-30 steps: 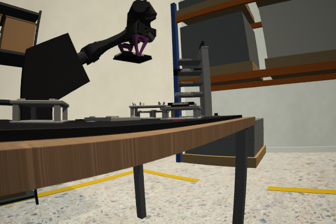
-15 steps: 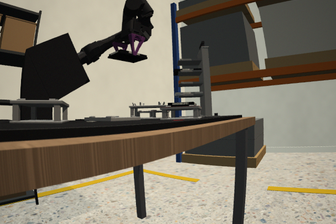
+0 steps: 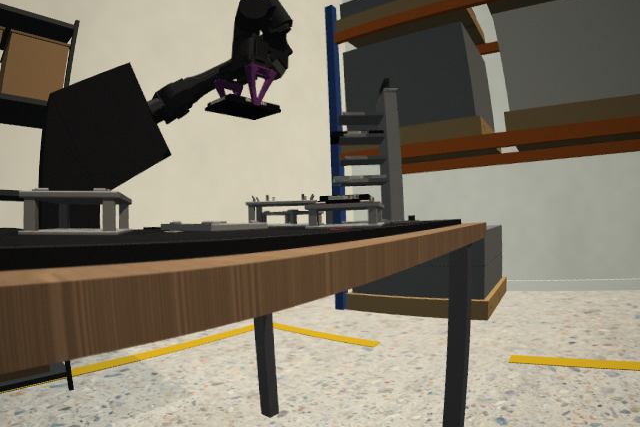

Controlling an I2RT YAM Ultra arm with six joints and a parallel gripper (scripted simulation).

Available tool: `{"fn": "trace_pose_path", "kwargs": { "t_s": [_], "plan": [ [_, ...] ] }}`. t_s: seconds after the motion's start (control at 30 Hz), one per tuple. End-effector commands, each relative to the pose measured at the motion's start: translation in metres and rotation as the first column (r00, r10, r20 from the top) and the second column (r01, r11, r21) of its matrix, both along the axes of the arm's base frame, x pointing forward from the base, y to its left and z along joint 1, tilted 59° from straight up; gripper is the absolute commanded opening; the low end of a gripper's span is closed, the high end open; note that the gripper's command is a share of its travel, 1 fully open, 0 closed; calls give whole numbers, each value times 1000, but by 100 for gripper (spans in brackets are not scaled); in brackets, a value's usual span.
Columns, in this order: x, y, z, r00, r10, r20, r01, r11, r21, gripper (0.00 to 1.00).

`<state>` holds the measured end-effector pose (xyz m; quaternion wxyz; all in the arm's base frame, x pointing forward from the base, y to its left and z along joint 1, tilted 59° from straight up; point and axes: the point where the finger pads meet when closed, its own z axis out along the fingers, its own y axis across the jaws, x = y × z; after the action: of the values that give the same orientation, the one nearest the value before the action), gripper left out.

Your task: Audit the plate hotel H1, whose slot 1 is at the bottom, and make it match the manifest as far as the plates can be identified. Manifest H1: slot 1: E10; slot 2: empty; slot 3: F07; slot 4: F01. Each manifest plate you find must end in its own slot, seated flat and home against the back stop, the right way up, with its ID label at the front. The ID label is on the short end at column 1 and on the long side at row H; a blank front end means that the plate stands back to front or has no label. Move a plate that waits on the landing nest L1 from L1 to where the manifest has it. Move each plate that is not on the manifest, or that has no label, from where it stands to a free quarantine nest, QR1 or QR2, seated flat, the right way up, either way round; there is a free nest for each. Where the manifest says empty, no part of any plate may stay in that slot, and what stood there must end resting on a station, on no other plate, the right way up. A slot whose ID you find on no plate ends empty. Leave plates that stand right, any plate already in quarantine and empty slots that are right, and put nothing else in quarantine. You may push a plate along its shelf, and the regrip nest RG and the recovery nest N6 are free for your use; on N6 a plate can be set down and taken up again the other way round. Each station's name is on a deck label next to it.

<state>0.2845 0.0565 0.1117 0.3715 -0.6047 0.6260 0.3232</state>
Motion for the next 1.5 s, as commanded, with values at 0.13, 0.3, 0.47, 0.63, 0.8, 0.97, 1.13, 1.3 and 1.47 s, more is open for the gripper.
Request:
{"fn": "trace_pose_path", "kwargs": {
  "t_s": [0.13,0.3,0.47,0.63,0.8,0.97,1.13,1.3,1.47],
  "plan": [
    [4,-40,-52,961,125,246,-119,992,-40,86],
    [4,-40,-52,961,125,246,-119,992,-40,86],
    [4,-40,-52,961,125,246,-119,992,-40,86],
    [4,-40,-52,961,125,246,-119,992,-40,86],
    [5,-33,-57,961,125,246,-119,992,-40,86],
    [7,-22,-63,961,125,246,-119,992,-40,86],
    [8,-10,-68,961,125,246,-119,992,-40,86],
    [8,1,-69,961,125,246,-119,992,-40,86],
    [9,6,-68,961,125,246,-119,992,-40,86]
  ]
}}
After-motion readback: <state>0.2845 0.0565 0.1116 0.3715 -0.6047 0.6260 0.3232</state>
